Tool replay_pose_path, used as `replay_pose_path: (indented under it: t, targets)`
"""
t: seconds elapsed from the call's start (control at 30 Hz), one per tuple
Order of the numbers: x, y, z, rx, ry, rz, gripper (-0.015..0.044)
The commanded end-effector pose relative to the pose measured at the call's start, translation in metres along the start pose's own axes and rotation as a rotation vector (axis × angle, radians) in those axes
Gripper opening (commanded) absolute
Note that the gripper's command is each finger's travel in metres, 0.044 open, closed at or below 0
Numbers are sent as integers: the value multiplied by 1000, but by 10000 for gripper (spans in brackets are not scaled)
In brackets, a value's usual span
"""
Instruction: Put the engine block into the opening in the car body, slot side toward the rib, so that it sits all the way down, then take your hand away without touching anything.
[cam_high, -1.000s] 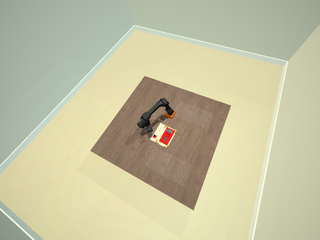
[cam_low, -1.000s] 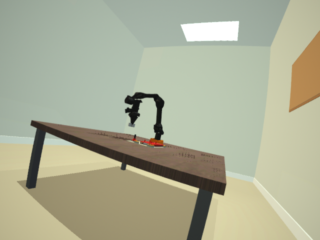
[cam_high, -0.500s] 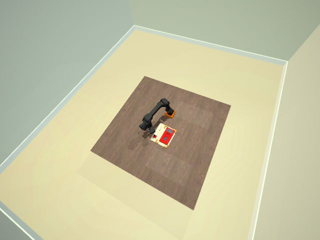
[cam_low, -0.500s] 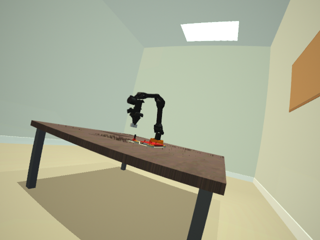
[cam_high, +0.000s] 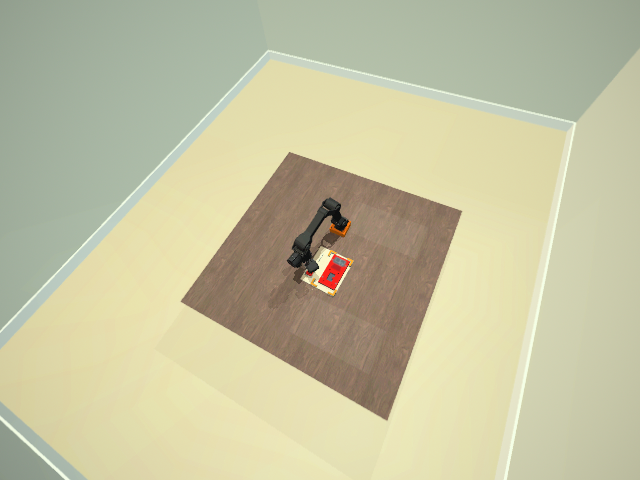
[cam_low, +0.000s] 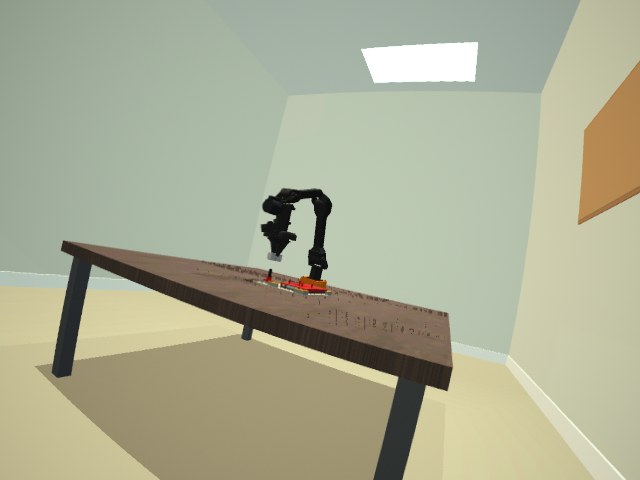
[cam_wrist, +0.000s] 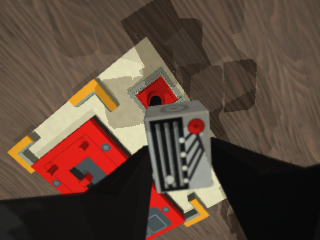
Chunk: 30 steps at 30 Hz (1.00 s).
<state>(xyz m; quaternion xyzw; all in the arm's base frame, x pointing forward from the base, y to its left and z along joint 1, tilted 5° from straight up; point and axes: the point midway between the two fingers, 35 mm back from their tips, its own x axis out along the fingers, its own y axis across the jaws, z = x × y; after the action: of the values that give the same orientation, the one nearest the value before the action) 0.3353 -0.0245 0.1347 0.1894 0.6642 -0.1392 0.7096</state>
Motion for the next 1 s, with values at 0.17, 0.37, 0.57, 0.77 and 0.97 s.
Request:
replay_pose_path:
  t: [0.17,0.37,0.57,0.77,0.97]
  targets:
    - [11,22,-12,-92,1,-3,0]
    - [18,39,-21,-158,0,-1,0]
    - [24,54,-31,-224,-1,0,0]
    - [31,69,-42,-289,-2,2,0]
    - [37,83,-53,-355,-3,4,0]
